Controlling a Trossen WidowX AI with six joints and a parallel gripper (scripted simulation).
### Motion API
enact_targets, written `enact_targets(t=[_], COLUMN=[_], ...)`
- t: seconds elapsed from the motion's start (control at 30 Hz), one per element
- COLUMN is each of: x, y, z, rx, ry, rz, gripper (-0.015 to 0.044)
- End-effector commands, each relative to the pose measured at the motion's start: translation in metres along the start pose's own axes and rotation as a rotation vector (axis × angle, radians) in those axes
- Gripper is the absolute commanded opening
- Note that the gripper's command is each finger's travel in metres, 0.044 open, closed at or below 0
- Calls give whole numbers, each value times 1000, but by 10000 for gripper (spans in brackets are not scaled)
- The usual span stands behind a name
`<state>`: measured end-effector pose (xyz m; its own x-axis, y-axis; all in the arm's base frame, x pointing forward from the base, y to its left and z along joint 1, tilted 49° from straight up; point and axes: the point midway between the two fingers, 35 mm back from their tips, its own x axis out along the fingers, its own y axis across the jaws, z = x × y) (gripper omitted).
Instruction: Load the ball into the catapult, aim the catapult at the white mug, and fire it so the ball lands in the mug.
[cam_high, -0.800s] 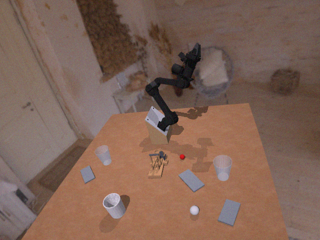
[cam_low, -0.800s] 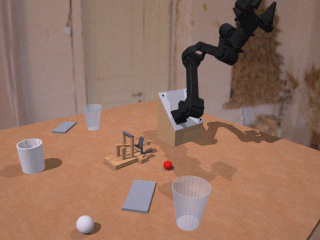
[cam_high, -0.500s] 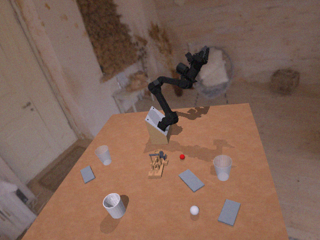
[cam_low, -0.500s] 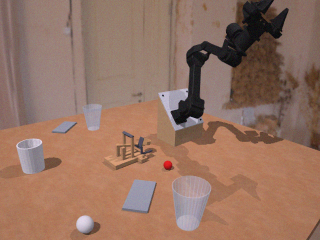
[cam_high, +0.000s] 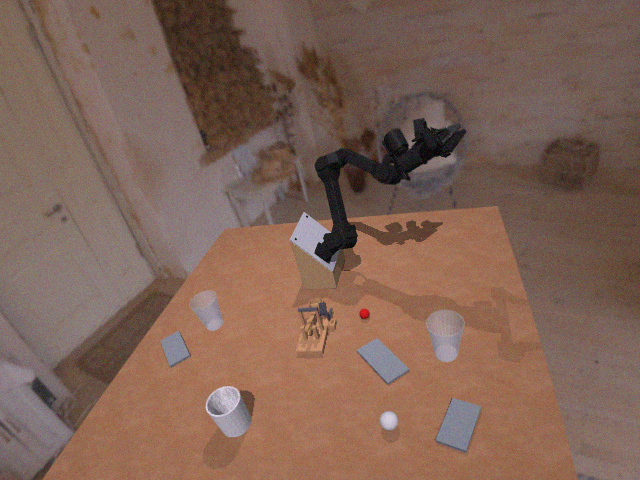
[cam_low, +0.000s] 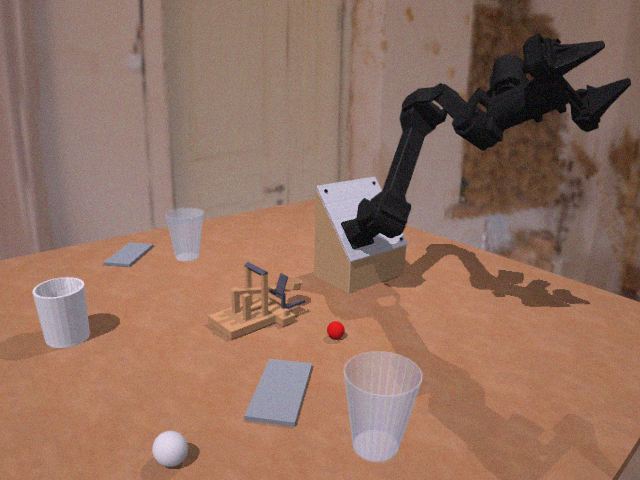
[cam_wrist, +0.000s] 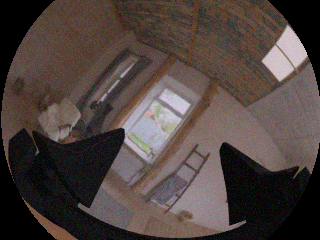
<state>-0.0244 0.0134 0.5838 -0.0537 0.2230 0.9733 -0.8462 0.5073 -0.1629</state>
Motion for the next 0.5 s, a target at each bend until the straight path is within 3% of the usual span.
enact_targets(t=[0.0, 0.47], x=[5, -11], y=[-3, -40], z=[-38, -169], rx=[-20, -138], ry=[119, 555], rz=[4, -49], gripper=[440, 440])
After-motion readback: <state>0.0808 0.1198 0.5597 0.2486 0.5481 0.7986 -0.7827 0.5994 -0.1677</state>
